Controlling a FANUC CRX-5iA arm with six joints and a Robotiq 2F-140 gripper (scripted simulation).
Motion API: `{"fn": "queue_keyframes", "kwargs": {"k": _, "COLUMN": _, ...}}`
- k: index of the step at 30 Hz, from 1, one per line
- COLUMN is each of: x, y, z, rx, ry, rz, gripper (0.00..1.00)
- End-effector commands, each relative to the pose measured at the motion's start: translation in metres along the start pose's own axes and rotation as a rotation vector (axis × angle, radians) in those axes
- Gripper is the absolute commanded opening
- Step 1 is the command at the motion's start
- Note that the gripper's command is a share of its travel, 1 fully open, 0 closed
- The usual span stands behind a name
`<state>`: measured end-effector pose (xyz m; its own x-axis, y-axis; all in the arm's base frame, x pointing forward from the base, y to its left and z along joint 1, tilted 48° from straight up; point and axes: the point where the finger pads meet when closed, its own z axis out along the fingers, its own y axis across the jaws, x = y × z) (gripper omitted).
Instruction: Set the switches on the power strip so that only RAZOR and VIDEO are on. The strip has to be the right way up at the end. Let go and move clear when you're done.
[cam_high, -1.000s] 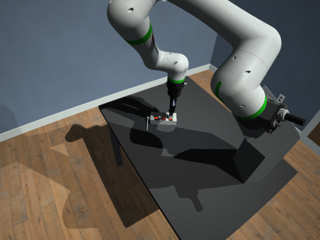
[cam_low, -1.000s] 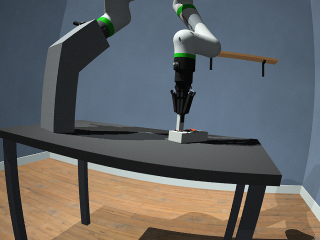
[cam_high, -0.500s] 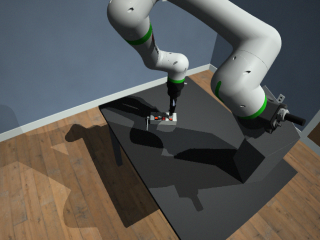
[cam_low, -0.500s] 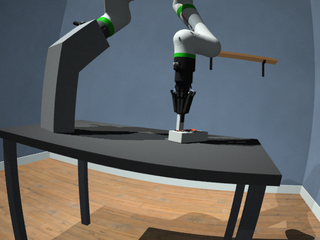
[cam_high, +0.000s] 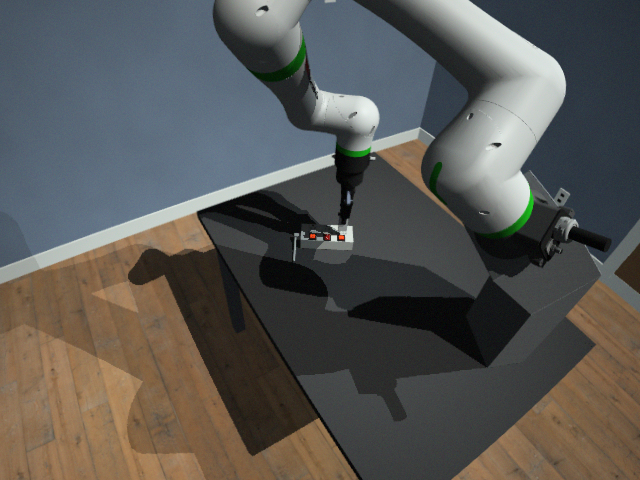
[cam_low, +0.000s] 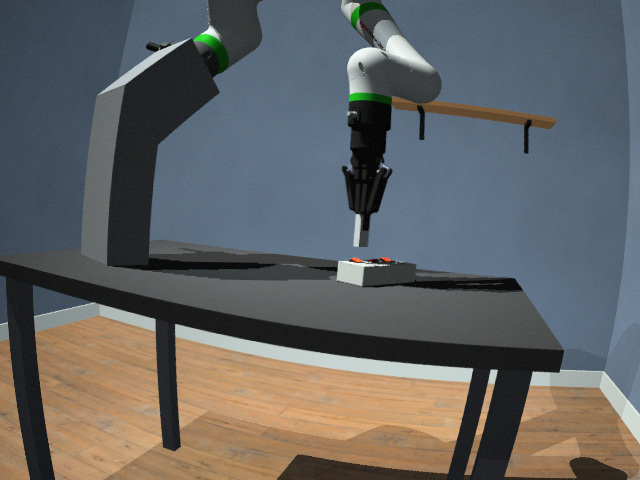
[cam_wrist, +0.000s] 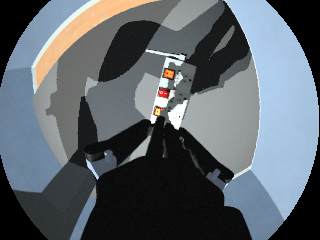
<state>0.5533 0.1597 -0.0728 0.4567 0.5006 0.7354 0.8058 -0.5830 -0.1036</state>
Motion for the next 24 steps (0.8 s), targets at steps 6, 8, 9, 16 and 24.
{"fn": "queue_keyframes", "kwargs": {"k": 6, "x": 0.0, "y": 0.0002, "z": -0.0091, "rx": 0.0, "ry": 0.0, "rz": 0.0, "gripper": 0.0}}
{"fn": "queue_keyframes", "kwargs": {"k": 8, "x": 0.0, "y": 0.0002, "z": -0.0091, "rx": 0.0, "ry": 0.0, "rz": 0.0, "gripper": 0.0}}
{"fn": "queue_keyframes", "kwargs": {"k": 9, "x": 0.0, "y": 0.0002, "z": -0.0091, "rx": 0.0, "ry": 0.0, "rz": 0.0, "gripper": 0.0}}
{"fn": "queue_keyframes", "kwargs": {"k": 16, "x": 0.0, "y": 0.0002, "z": -0.0091, "rx": 0.0, "ry": 0.0, "rz": 0.0, "gripper": 0.0}}
{"fn": "queue_keyframes", "kwargs": {"k": 24, "x": 0.0, "y": 0.0002, "z": -0.0091, "rx": 0.0, "ry": 0.0, "rz": 0.0, "gripper": 0.0}}
